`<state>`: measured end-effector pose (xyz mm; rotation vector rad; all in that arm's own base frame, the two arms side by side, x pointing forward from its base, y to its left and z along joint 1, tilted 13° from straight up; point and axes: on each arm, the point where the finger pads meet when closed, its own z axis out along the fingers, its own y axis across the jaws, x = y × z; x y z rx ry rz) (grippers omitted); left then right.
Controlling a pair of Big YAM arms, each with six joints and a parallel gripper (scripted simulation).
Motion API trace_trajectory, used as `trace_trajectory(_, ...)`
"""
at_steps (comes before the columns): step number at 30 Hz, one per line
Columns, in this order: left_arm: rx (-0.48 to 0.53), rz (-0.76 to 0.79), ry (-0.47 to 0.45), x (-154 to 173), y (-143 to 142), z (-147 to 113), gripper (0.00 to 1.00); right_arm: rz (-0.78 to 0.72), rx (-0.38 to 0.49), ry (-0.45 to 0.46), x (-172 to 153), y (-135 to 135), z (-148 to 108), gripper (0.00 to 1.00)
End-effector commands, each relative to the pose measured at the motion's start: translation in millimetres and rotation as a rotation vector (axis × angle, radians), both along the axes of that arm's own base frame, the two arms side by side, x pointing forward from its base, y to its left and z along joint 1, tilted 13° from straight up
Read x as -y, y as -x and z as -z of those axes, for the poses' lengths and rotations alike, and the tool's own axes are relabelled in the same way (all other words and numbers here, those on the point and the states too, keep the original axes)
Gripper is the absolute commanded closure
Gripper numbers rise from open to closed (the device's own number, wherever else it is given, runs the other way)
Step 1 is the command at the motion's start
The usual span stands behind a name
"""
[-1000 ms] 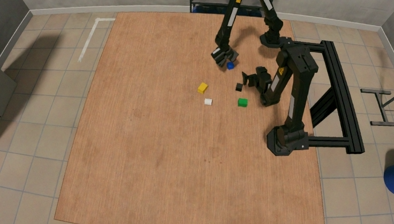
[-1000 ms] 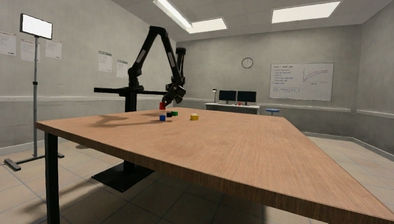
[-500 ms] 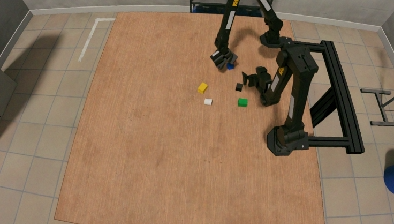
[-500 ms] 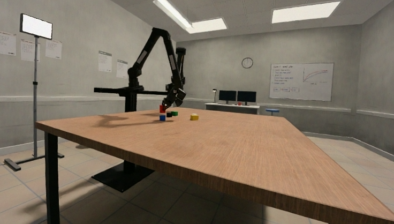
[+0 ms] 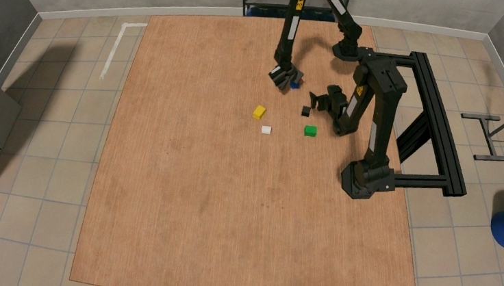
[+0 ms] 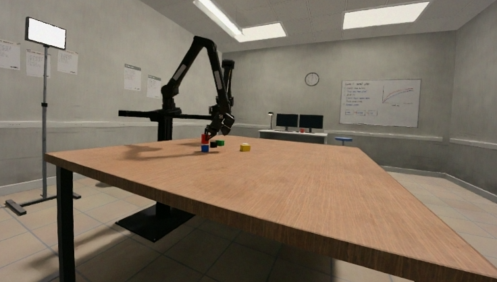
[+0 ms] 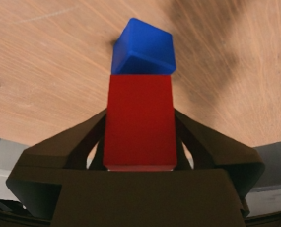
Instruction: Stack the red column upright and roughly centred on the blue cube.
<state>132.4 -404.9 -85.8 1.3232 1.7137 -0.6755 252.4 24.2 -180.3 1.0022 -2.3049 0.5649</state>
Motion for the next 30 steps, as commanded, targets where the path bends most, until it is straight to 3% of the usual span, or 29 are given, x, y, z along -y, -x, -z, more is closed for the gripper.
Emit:
trace_trajectory(1,0.007,0.003,0.023,4,0,-6,0.0,-0.005,0.003,-0.004,0,-5,6,0.65)
trace_trajectory(30,0.007,0.003,0.023,4,0,-6,0.0,-0.004,0.014,-0.008,1,-9,11,0.65)
